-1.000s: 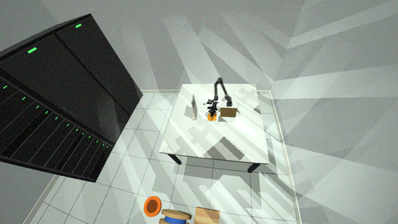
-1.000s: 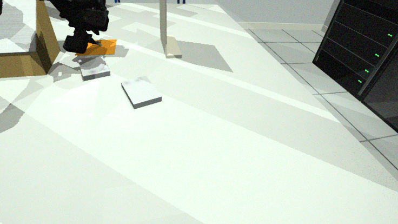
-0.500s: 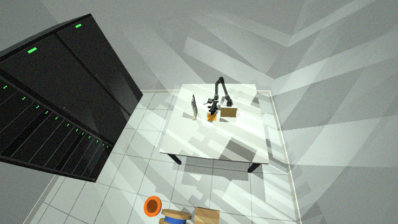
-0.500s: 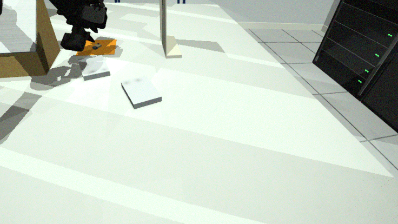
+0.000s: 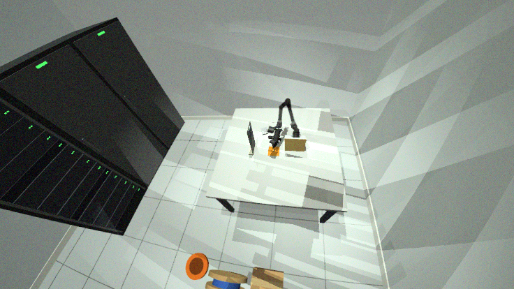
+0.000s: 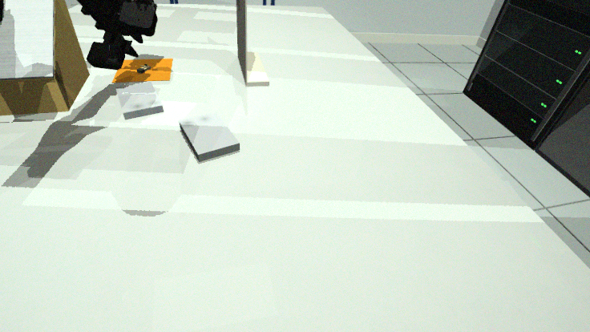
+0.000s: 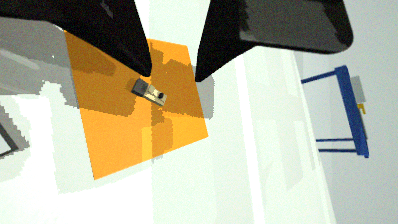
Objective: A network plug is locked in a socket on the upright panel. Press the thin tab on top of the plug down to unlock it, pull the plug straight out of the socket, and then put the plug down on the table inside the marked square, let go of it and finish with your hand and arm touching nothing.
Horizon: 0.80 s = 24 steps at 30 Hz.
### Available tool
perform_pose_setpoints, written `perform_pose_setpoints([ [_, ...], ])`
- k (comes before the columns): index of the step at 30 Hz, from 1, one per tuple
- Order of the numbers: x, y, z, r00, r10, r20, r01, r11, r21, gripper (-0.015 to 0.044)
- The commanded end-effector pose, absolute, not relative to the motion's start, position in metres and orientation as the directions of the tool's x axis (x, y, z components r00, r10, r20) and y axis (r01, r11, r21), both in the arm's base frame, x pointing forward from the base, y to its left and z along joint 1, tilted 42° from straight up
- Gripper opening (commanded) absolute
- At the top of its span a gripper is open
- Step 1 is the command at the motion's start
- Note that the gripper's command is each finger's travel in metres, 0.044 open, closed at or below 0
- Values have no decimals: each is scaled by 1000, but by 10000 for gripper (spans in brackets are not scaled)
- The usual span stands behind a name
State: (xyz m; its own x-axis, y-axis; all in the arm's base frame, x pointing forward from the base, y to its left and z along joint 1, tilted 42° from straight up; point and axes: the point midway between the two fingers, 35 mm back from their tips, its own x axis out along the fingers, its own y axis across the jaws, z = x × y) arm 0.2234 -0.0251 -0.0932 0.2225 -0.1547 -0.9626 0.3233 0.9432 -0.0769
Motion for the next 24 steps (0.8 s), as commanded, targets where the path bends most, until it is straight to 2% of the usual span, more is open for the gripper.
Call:
perform_pose_setpoints([
  [1,226,-23,-89,224,-159,-961,329,941,-79,156],
  [24,227,-5,-68,224,-157,-962,329,941,-77,156],
])
